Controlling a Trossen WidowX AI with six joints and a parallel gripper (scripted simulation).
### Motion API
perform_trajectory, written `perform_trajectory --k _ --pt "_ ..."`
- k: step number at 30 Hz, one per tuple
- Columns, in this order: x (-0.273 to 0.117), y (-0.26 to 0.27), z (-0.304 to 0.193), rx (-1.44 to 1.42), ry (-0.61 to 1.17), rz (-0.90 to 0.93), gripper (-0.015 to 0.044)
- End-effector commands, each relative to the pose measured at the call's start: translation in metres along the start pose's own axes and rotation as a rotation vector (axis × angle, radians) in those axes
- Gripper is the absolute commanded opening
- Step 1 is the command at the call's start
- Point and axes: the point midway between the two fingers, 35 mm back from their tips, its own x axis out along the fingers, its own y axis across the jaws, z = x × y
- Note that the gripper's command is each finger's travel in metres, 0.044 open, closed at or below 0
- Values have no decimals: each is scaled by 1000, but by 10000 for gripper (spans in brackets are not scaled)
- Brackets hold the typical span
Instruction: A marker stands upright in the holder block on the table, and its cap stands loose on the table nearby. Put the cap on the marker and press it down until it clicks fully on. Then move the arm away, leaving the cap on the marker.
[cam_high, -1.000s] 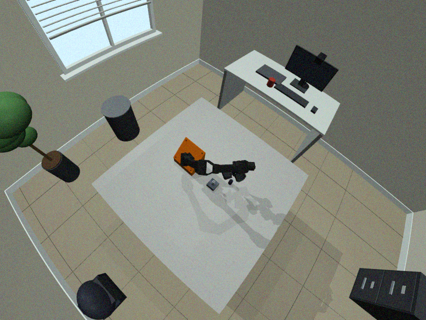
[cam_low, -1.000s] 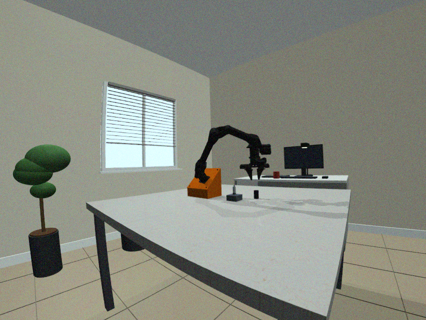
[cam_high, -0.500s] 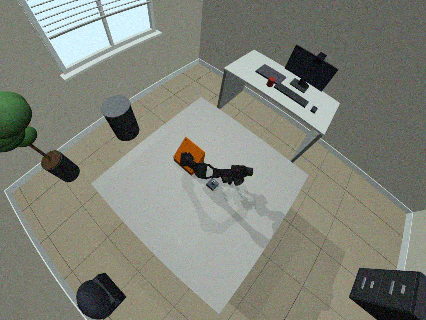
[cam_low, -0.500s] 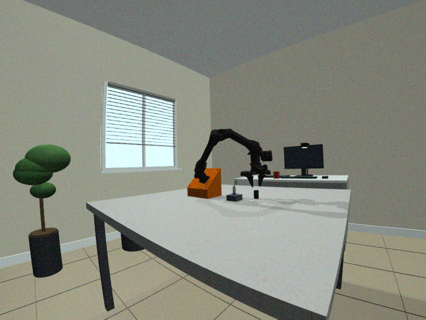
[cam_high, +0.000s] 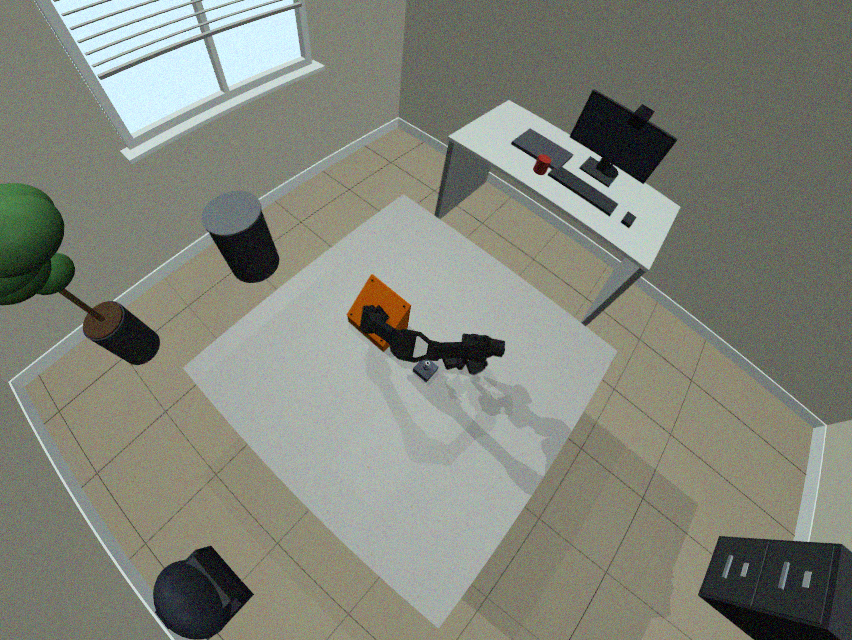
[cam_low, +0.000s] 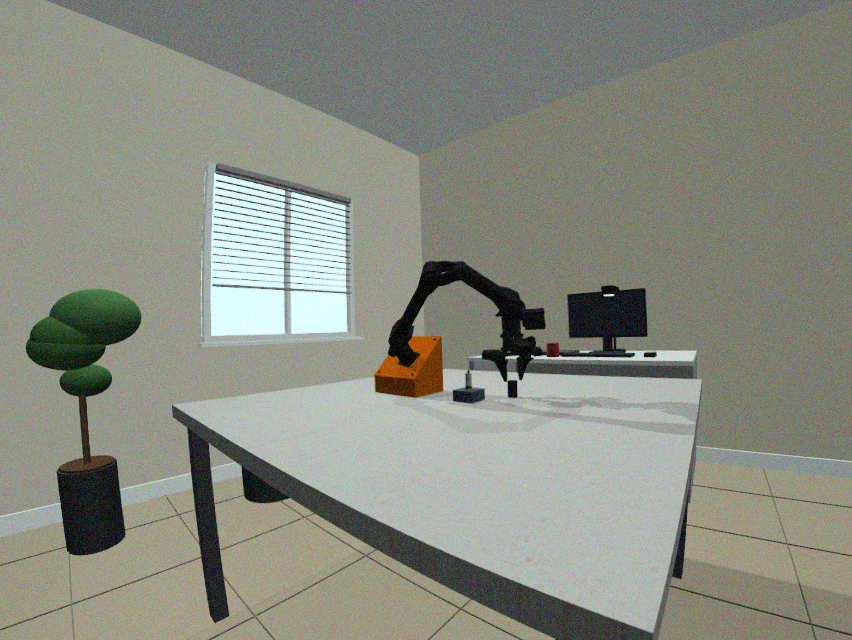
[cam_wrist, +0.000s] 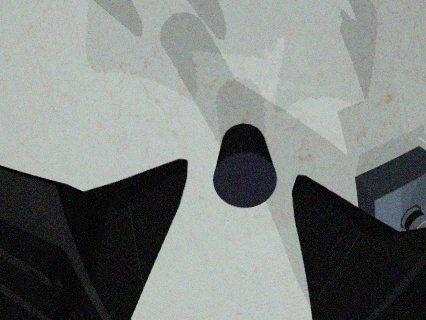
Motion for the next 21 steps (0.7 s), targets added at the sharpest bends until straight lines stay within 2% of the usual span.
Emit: perform_trajectory --k 1,21 --pt "8 -1 -2 -11 0 -8 251" --pt "37 -2 -2 -11 -2 -11 251"
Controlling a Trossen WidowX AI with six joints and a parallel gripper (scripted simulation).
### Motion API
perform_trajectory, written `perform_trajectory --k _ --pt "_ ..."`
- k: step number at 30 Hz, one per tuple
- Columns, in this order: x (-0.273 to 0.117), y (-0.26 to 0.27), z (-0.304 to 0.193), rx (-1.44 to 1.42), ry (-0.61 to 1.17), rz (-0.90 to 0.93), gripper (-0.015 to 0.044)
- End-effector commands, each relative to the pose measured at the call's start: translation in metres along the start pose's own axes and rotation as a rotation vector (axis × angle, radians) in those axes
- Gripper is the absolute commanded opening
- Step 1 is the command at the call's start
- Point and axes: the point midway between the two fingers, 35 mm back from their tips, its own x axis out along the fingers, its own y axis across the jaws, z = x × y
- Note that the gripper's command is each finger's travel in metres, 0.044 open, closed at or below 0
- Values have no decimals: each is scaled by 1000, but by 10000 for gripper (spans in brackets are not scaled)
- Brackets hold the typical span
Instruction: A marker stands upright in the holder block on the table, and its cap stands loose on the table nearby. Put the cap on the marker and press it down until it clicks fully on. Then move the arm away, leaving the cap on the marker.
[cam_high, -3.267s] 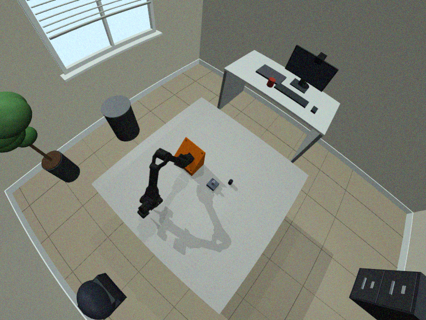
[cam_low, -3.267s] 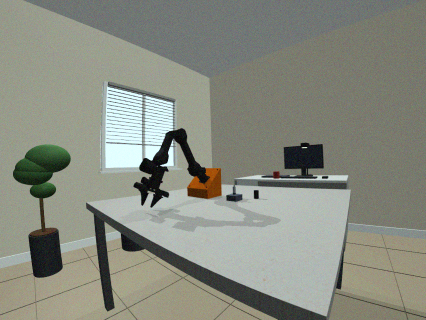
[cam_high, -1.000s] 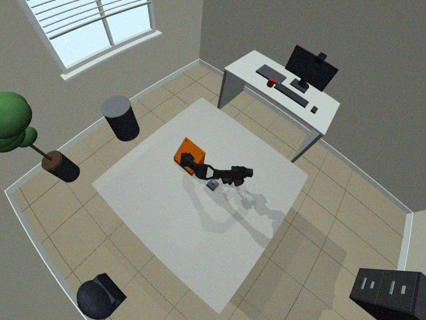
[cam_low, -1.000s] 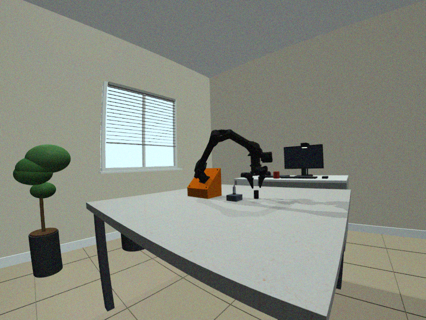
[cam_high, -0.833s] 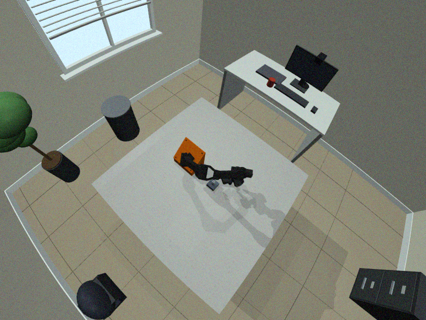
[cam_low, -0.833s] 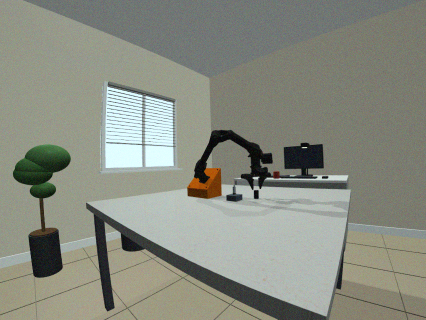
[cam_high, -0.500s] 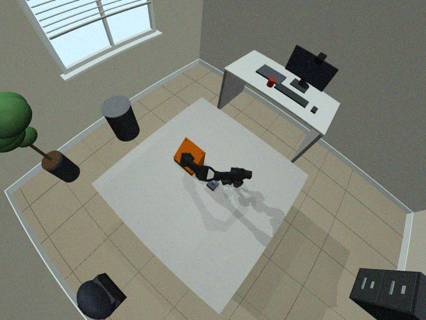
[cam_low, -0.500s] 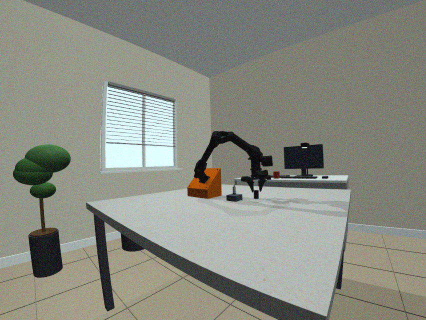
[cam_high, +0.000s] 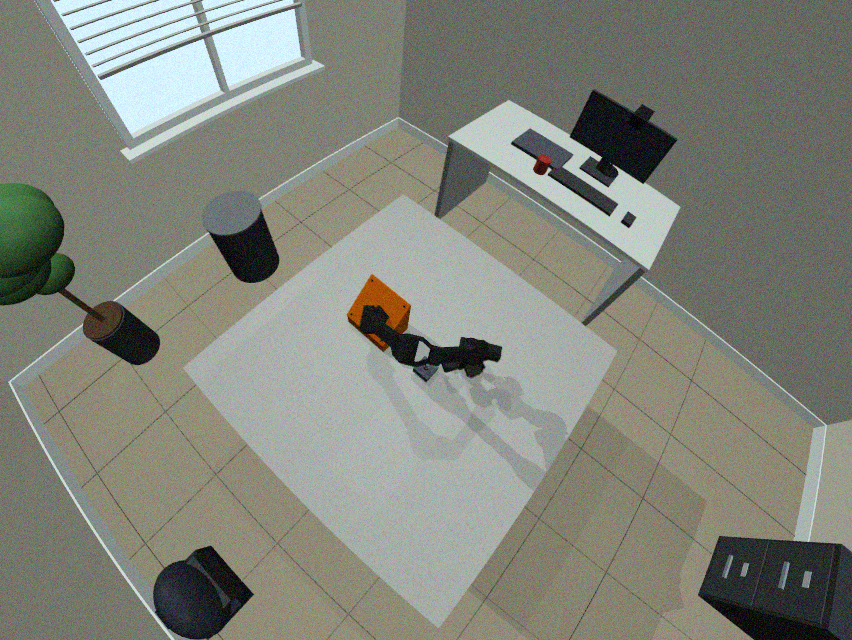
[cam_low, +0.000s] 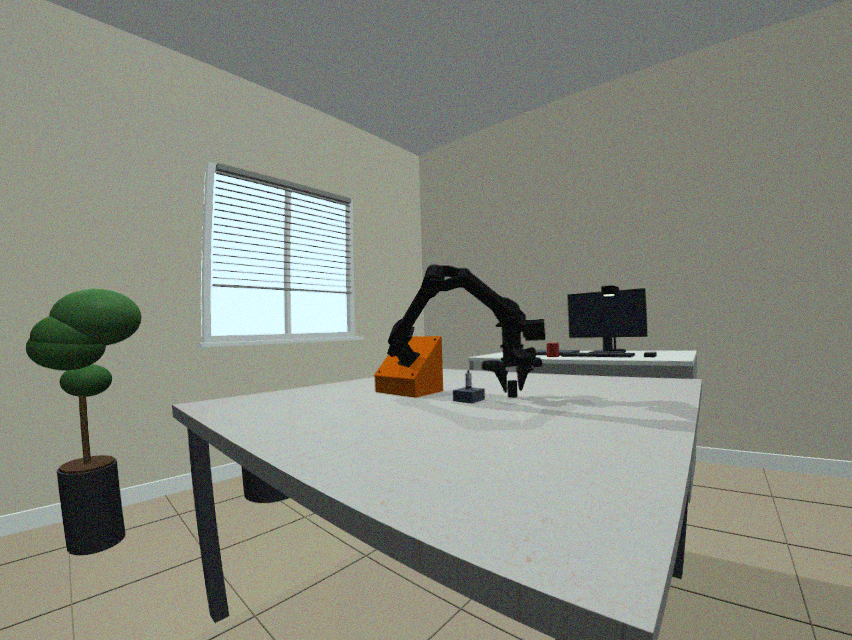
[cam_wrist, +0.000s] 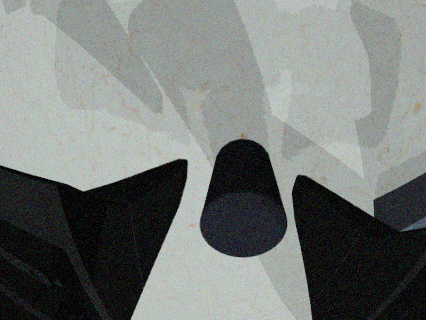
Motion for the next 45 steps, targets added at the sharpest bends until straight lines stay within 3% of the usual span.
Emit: perform_trajectory --k 1,4,13,17,31,45 --pt "4 -1 -2 -11 -1 -7 225" --pt "4 -1 -2 -11 -1 -7 146" --pt "4 -1 -2 -11 -1 -7 86" --pt "-5 0 -2 -11 0 -6 0" --pt "-55 1 -2 -11 1 -4 0" --pt "-71 -24 -3 -12 2 -6 0"
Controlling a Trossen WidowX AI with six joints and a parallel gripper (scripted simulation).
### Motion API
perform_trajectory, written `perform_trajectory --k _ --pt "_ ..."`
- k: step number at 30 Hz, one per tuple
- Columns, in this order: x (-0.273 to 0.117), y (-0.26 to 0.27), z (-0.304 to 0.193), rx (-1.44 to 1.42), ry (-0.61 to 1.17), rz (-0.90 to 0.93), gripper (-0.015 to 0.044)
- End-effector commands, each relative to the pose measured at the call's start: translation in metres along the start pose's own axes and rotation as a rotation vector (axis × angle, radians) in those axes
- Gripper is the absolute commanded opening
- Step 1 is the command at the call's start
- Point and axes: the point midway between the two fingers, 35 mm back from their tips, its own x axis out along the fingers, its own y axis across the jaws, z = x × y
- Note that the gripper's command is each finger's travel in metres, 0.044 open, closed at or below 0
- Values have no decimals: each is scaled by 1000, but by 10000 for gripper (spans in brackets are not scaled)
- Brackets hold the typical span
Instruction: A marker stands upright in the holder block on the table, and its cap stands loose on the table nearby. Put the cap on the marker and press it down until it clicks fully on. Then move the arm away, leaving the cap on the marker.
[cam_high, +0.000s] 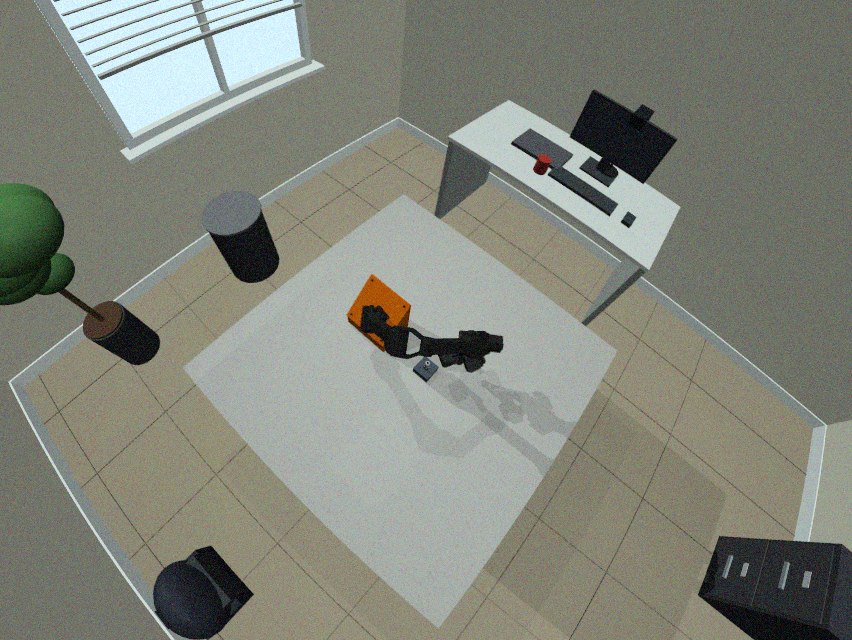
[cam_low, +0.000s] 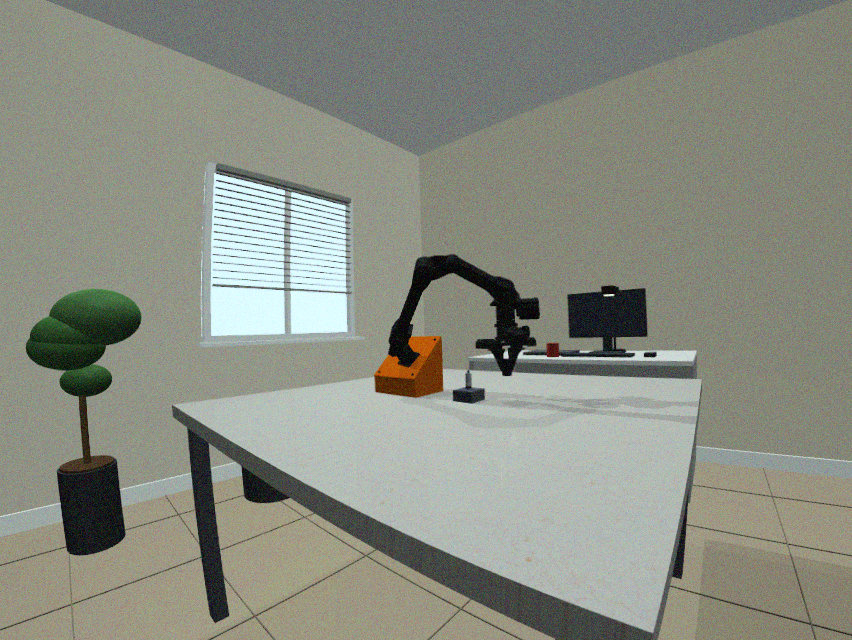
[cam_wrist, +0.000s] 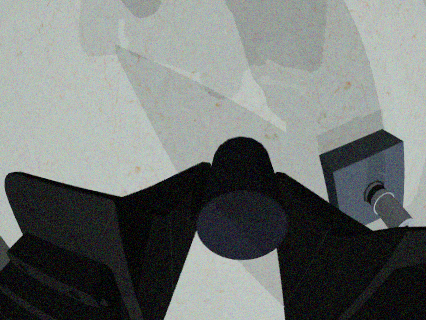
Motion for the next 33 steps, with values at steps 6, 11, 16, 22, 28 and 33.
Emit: perform_trajectory --k 6,11,16,22,28,33 --pt "-13 -23 -2 5 2 3 0" --pt "-18 -36 -4 7 3 3 0" --pt "-23 -49 -6 12 5 2 0" --pt "-28 -65 -10 13 6 1 0" --pt "-32 -80 -13 10 6 0 0" --pt "-35 -93 -17 7 6 -1 0"
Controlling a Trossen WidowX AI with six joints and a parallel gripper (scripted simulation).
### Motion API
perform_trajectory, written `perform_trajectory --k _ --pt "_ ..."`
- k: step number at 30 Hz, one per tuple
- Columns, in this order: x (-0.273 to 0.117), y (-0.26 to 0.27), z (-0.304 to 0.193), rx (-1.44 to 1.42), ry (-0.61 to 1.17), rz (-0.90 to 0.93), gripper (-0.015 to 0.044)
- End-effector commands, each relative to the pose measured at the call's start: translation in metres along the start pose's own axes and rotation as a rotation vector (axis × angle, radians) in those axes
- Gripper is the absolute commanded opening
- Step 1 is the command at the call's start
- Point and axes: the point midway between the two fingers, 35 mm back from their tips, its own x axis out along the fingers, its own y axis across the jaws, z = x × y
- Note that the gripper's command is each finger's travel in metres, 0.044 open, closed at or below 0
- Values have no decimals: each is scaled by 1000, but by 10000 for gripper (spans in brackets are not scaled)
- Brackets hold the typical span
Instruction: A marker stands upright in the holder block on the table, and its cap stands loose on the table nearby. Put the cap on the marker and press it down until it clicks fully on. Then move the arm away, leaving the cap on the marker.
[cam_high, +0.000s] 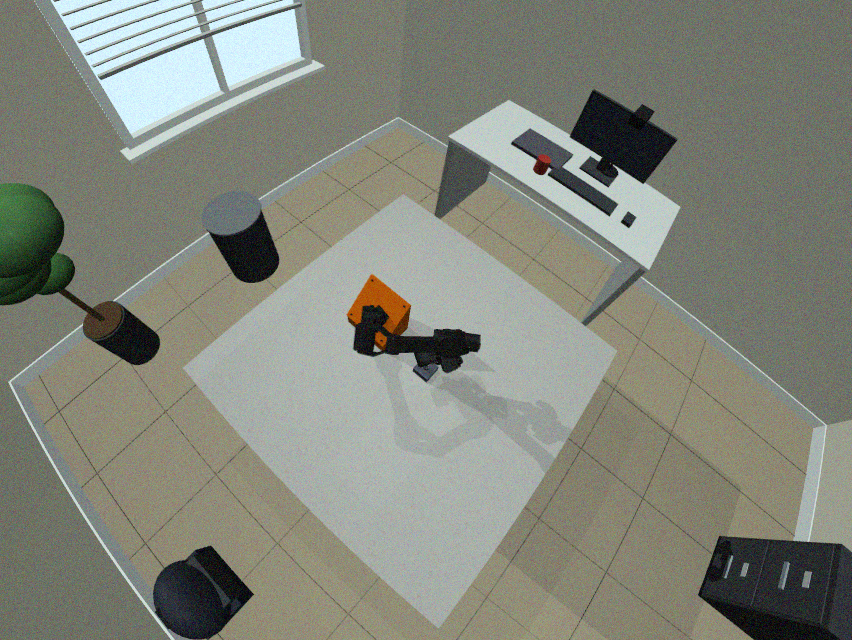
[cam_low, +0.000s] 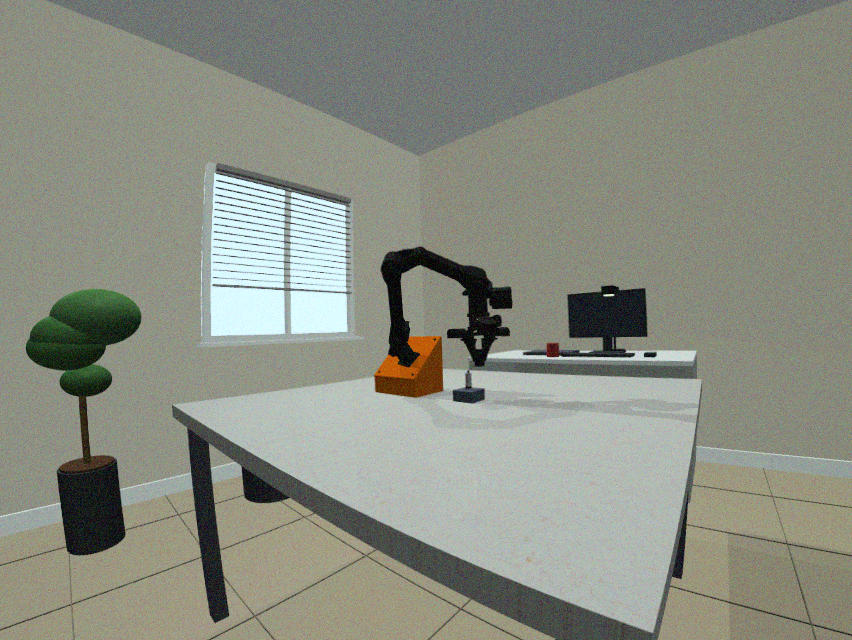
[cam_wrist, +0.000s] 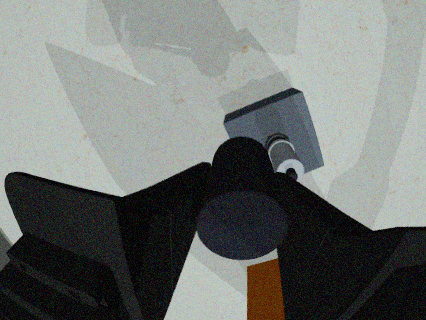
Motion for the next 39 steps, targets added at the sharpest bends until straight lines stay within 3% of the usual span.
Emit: perform_trajectory --k 1,13,39 --pt "-3 -10 -3 0 1 3 0" --pt "-6 -34 -11 -6 1 1 0" --pt "30 -33 -10 -6 0 2 0"
